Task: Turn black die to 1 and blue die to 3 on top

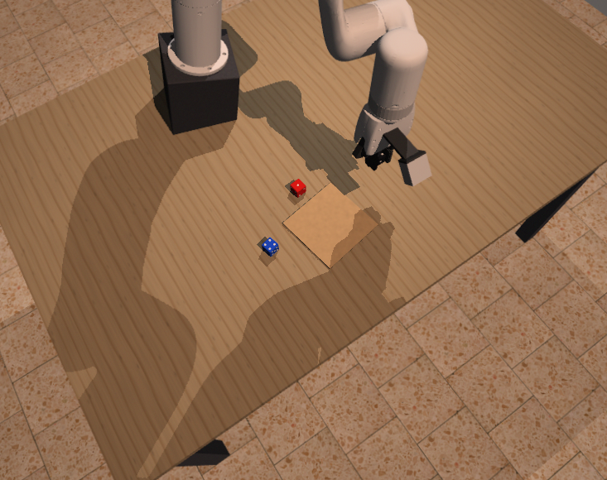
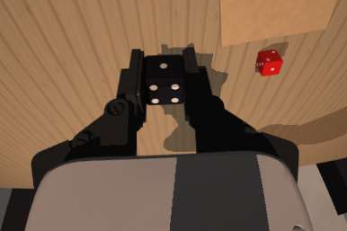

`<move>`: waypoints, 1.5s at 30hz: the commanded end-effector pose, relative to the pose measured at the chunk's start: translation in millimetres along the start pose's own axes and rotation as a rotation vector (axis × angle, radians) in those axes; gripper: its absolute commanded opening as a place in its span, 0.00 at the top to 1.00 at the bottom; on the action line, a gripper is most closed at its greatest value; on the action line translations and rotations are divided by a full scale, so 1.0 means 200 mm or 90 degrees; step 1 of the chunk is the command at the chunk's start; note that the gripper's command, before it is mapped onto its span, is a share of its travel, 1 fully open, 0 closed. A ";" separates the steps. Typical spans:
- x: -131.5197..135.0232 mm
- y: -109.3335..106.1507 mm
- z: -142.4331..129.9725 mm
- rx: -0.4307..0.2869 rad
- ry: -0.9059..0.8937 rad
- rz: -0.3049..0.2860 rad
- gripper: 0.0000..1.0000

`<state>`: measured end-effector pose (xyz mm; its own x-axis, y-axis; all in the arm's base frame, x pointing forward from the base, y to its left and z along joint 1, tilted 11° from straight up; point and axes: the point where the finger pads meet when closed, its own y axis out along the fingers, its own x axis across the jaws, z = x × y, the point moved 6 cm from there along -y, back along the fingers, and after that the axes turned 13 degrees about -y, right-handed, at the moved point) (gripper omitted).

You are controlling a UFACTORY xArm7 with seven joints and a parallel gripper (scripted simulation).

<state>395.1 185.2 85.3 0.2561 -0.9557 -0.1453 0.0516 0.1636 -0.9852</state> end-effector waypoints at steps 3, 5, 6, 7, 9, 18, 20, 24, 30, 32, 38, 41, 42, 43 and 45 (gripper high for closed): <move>-0.01 0.00 0.03 0.006 -0.155 0.011 0.79; -0.02 0.00 0.03 0.006 -0.202 0.011 0.79; -0.02 0.00 0.03 0.006 -0.202 0.011 0.79; -0.02 0.00 0.03 0.006 -0.202 0.011 0.79; -0.02 0.00 0.04 0.007 -0.256 0.011 0.79; -0.05 0.01 0.07 0.010 -0.448 0.012 0.79; -0.06 0.01 0.08 0.010 -0.503 0.012 0.79; -0.06 0.01 0.08 0.011 -0.544 0.012 0.79; -0.07 0.01 0.09 0.012 -0.600 0.013 0.79; -0.07 0.01 0.09 0.012 -0.603 0.013 0.79; -0.07 0.01 0.09 0.017 -0.603 0.015 0.79; -0.07 0.01 0.09 0.021 -0.603 0.017 0.79; -0.07 0.01 0.09 0.025 -0.604 0.019 0.79; -0.07 0.01 0.09 0.031 -0.604 0.021 0.79; -0.06 0.02 0.08 0.047 -0.604 0.027 0.79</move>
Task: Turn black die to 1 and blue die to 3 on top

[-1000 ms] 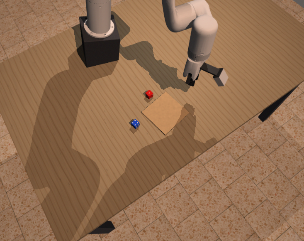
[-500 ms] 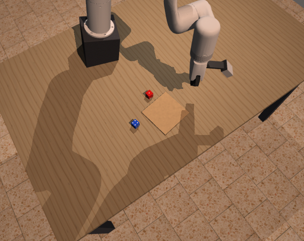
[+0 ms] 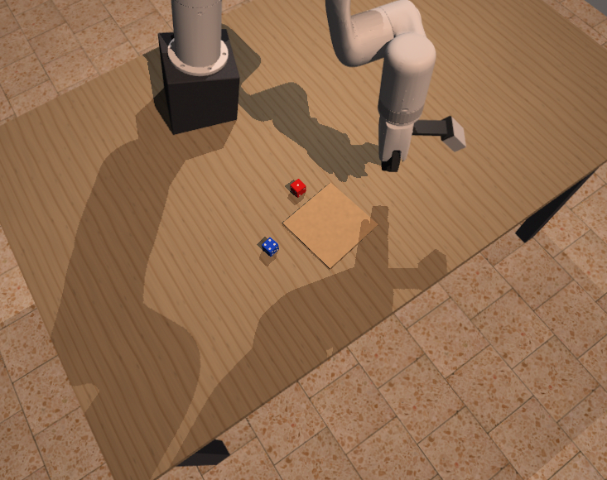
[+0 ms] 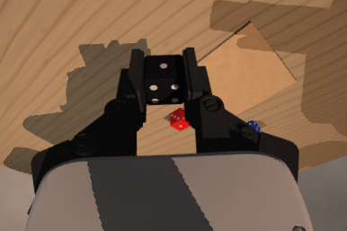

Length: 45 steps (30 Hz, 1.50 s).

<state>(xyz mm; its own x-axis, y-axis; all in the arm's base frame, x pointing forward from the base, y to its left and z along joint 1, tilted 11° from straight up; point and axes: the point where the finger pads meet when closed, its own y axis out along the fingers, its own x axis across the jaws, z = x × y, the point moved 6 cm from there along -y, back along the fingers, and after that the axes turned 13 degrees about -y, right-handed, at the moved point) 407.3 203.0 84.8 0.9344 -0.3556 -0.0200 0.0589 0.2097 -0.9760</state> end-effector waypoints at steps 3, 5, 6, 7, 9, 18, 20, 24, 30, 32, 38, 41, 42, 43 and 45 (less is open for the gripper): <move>0.00 0.00 -0.02 0.052 0.000 -0.012 0.79; 0.00 0.00 -0.04 0.074 0.000 -0.020 0.79; 0.00 0.00 -0.05 0.087 0.000 -0.021 0.79; 0.00 0.00 -0.05 0.100 -0.001 -0.022 0.79; 0.00 0.00 -0.06 0.126 -0.001 -0.028 0.79; -0.02 0.02 -0.13 0.229 -0.001 -0.054 0.79; -0.02 0.02 -0.14 0.247 -0.001 -0.058 0.79; -0.03 0.04 -0.16 0.291 -0.002 -0.064 0.79; -0.03 0.05 -0.19 0.342 -0.002 -0.078 0.79; -0.04 0.07 -0.21 0.400 -0.002 -0.093 0.79; -0.05 0.10 -0.26 0.493 -0.003 -0.116 0.79; -0.05 0.12 -0.27 0.539 -0.004 -0.124 0.79; -0.05 0.12 -0.28 0.560 -0.004 -0.129 0.79; -0.05 0.13 -0.29 0.578 -0.004 -0.135 0.79; -0.05 0.15 -0.30 0.609 -0.005 -0.140 0.79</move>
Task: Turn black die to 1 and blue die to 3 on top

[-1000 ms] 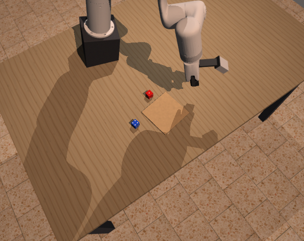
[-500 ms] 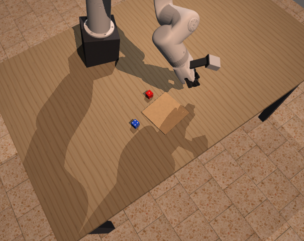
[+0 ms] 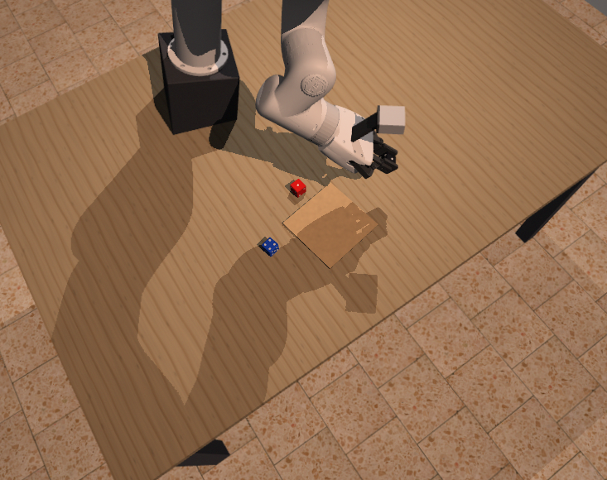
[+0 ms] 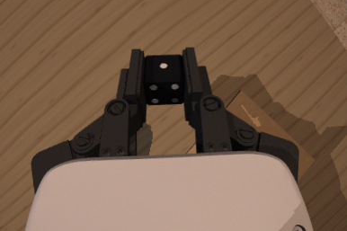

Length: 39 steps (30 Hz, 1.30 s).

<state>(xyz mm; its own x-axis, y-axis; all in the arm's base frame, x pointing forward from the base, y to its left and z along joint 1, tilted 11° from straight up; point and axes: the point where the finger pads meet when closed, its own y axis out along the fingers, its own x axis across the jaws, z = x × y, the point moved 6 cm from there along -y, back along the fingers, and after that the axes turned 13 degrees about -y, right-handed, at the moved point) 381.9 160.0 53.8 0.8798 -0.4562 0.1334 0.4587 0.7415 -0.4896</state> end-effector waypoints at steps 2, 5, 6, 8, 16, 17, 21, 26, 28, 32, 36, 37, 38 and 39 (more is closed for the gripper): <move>-0.02 0.01 -0.05 0.083 -0.003 -0.013 0.79; -0.02 0.01 -0.07 0.114 -0.003 -0.020 0.79; -0.02 0.01 -0.07 0.121 -0.003 -0.022 0.79; -0.02 0.01 -0.07 0.129 -0.003 -0.025 0.79; -0.02 0.01 -0.08 0.133 -0.003 -0.026 0.79; -0.03 0.01 -0.08 0.133 -0.003 -0.026 0.79; -0.03 0.02 -0.09 0.133 -0.003 -0.026 0.79; -0.04 0.06 -0.13 0.133 -0.003 -0.026 0.79; -0.04 0.08 -0.15 0.133 -0.003 -0.026 0.79; -0.05 0.12 -0.21 0.133 -0.003 -0.026 0.79; -0.06 0.15 -0.24 0.133 -0.003 -0.026 0.79; -0.06 0.16 -0.25 0.133 -0.003 -0.026 0.79; -0.07 0.17 -0.26 0.133 -0.003 -0.026 0.79; -0.07 0.18 -0.27 0.133 -0.003 -0.026 0.79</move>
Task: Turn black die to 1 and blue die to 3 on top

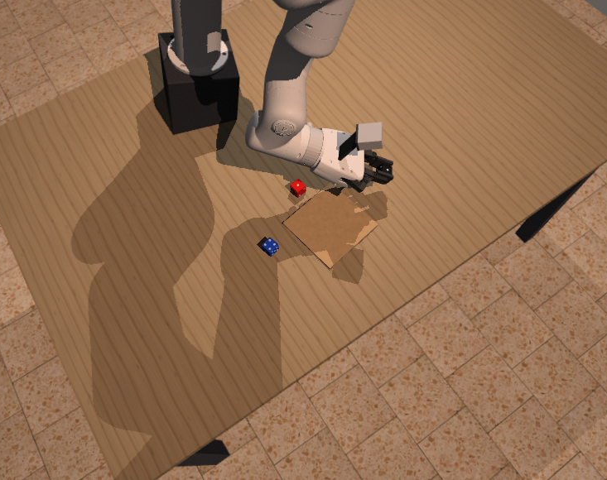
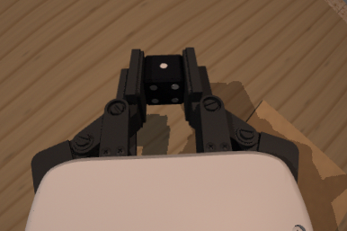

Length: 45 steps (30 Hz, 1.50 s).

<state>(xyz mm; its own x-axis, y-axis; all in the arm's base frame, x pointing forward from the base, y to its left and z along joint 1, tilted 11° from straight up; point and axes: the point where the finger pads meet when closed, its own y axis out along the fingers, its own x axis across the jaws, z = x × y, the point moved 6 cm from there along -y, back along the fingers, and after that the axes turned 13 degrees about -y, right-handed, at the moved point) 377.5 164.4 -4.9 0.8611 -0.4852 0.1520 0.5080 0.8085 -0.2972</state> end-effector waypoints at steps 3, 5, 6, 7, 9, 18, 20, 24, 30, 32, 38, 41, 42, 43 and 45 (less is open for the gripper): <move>-0.01 0.04 -0.07 0.002 -0.001 -0.001 0.79; -0.01 0.05 -0.09 0.002 -0.001 -0.001 0.79; -0.02 0.06 -0.10 0.002 -0.001 -0.001 0.79; -0.02 0.06 -0.10 0.002 -0.001 -0.001 0.79; -0.02 0.07 -0.11 0.002 -0.001 -0.001 0.79; -0.02 0.07 -0.12 0.002 -0.001 -0.001 0.79; -0.02 0.07 -0.12 0.002 -0.001 -0.001 0.79; -0.02 0.07 -0.12 0.002 -0.001 -0.001 0.79; -0.02 0.07 -0.12 0.002 -0.001 -0.001 0.79; -0.02 0.07 -0.12 0.002 -0.001 -0.001 0.79; -0.02 0.07 -0.12 0.002 -0.001 -0.001 0.79; -0.02 0.07 -0.12 0.002 -0.001 -0.001 0.79; -0.02 0.07 -0.12 0.002 -0.001 -0.001 0.79; -0.02 0.07 -0.12 0.002 -0.001 -0.001 0.79; -0.02 0.07 -0.12 0.002 -0.001 -0.001 0.79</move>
<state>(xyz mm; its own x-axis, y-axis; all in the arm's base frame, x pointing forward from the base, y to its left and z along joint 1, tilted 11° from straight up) 379.7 169.9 -32.2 0.8610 -0.4852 0.1525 0.5082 0.8087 -0.2962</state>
